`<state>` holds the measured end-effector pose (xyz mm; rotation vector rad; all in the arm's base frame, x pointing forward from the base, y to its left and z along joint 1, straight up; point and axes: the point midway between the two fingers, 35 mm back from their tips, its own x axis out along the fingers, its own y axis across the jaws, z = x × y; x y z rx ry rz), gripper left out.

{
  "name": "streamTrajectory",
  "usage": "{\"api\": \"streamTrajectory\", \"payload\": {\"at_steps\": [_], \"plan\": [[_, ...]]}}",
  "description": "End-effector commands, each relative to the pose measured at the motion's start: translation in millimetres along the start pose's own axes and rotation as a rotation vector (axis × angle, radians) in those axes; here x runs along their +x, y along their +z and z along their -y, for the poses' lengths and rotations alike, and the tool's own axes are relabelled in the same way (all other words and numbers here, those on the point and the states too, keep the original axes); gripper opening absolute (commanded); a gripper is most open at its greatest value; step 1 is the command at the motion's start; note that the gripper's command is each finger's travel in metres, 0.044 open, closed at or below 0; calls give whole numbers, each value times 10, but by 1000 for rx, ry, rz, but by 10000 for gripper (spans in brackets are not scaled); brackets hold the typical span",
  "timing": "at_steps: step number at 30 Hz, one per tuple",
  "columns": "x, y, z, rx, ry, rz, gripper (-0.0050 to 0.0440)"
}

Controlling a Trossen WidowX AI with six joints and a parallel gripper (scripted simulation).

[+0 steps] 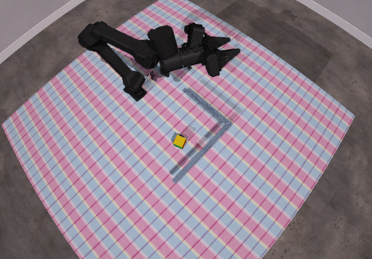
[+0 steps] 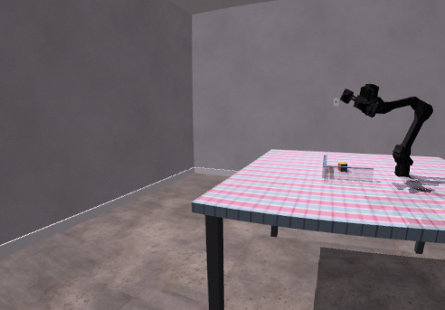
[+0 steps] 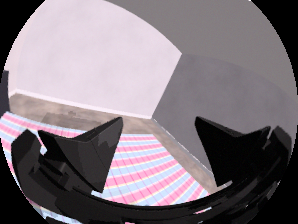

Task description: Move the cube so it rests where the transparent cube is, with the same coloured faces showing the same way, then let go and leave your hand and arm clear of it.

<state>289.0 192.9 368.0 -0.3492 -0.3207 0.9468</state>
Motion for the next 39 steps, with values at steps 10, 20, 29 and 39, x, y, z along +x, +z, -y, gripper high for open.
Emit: {"api": "streamTrajectory", "payload": {"at_steps": [10,20,29,39], "plan": [[-11,79,20,-13,-6,15,400],[0,2,48,-18,-12,-14,328],[-68,-1059,400,-145,-43,-438,280],[-580,-2027,604,-332,142,-912,280]]}}
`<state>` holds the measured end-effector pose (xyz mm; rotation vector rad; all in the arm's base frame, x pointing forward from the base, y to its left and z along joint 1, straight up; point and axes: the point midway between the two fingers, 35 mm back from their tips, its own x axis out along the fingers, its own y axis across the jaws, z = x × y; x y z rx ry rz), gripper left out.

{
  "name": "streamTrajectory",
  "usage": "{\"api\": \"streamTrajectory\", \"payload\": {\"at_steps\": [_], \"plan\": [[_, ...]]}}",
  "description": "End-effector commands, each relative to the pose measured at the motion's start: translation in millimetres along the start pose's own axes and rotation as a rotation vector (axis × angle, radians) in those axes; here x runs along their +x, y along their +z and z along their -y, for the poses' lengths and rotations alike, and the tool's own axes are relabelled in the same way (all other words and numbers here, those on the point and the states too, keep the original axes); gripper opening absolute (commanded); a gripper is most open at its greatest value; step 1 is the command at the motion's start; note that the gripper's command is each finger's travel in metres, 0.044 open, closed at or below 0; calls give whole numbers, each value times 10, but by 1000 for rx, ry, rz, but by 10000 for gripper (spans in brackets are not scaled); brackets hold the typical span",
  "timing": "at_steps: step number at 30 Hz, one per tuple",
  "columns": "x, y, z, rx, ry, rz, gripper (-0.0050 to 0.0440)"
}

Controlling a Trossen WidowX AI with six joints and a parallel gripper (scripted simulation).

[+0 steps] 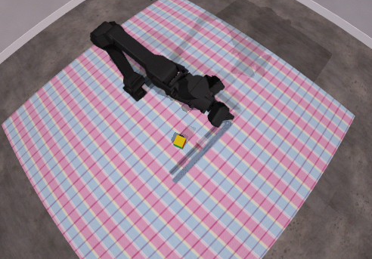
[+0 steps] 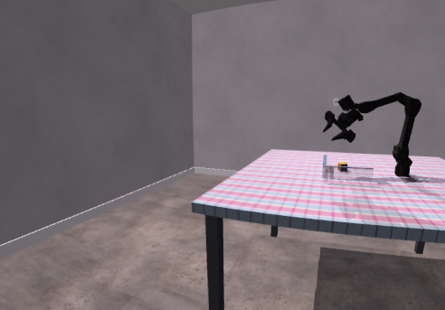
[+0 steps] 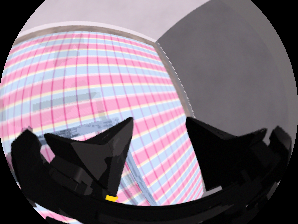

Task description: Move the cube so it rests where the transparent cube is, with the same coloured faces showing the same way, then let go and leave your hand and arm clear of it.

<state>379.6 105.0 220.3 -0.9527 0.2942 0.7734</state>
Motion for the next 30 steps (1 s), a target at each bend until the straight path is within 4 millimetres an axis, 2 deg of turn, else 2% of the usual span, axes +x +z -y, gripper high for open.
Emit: {"api": "streamTrajectory", "payload": {"at_steps": [1,5,9,10,12,13,16,19,30], "plan": [[25,-389,-4,-102,83,-160,280],[-3,-823,-149,-213,245,-311,280],[-118,-1211,-318,-325,447,-420,280],[-159,-1291,-366,-348,501,-438,280],[-159,-1291,-366,-348,501,-438,280],[-240,-1368,-474,-360,588,-454,280],[-422,-1593,-613,-441,783,-477,280],[-504,-1669,-665,-471,863,-475,280],[-457,-1718,-716,-471,864,-475,280]]}}
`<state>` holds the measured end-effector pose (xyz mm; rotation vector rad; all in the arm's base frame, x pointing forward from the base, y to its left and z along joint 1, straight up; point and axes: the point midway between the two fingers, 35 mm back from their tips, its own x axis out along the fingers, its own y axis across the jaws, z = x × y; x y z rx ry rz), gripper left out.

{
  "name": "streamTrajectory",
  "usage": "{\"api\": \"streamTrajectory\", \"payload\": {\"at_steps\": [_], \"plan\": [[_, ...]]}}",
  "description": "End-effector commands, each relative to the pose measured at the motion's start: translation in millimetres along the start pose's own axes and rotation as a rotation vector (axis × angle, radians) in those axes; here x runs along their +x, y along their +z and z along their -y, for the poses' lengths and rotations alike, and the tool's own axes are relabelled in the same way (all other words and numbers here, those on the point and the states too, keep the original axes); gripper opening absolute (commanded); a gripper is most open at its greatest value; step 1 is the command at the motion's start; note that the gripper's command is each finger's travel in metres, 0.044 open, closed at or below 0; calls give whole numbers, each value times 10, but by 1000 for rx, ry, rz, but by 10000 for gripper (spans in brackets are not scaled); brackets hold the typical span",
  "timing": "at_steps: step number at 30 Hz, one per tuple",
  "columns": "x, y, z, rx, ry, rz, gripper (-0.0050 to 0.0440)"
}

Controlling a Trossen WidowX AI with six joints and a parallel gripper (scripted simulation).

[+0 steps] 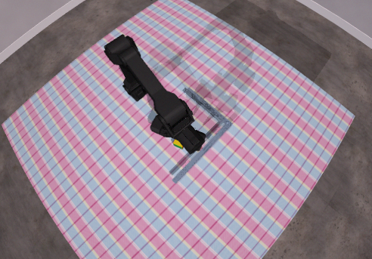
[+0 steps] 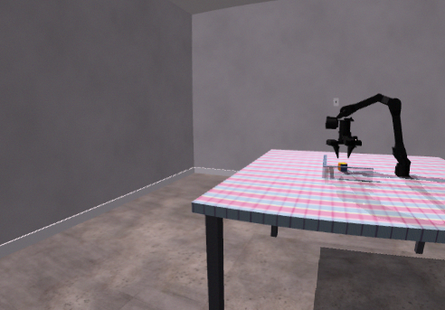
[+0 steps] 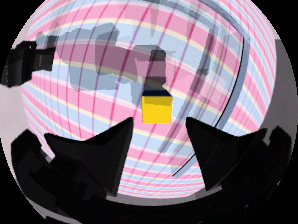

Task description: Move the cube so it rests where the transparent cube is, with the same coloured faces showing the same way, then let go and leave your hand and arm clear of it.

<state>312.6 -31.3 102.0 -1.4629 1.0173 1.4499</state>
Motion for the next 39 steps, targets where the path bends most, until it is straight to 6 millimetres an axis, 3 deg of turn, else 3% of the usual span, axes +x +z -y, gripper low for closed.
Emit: {"api": "streamTrajectory", "payload": {"at_steps": [1,39], "plan": [[0,-15,12,-3,-12,-10,280],[541,-19,16,-3,-12,-10,280]]}}
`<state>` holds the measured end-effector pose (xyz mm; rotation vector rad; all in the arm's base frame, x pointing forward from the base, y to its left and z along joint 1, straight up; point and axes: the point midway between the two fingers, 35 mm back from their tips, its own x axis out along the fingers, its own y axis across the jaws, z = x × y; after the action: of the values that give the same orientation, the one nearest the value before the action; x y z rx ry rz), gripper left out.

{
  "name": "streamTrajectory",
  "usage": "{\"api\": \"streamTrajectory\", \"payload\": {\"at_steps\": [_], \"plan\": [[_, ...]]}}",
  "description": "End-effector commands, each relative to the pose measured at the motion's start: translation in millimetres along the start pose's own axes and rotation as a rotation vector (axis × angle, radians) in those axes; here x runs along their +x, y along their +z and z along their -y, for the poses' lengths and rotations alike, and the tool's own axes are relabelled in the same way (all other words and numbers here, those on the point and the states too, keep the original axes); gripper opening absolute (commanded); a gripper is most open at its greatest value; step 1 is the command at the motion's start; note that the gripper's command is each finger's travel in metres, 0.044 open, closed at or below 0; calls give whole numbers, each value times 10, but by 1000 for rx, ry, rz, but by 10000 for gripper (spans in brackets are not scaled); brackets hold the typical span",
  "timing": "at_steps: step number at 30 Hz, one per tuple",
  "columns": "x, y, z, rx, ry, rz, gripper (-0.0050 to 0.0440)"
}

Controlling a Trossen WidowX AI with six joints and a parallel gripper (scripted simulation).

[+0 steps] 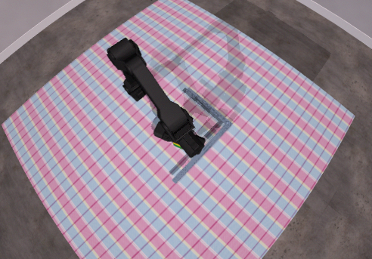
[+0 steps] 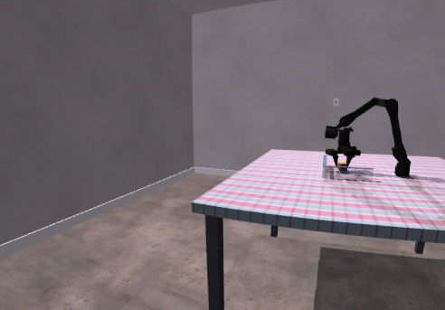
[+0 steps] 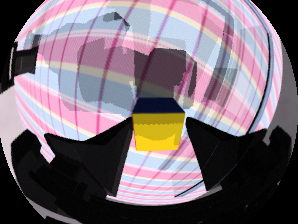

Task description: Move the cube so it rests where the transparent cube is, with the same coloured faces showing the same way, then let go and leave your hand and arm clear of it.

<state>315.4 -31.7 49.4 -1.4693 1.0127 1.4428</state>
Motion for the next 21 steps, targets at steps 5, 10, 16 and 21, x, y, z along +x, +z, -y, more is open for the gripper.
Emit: {"api": "streamTrajectory", "payload": {"at_steps": [5,10,16,21], "plan": [[17,-6,-3,-2,-4,-6,260],[17,-6,-3,-2,-4,-6,233],[17,-6,-3,-2,-4,-6,200],[17,-6,-3,-2,-4,-6,167]]}}
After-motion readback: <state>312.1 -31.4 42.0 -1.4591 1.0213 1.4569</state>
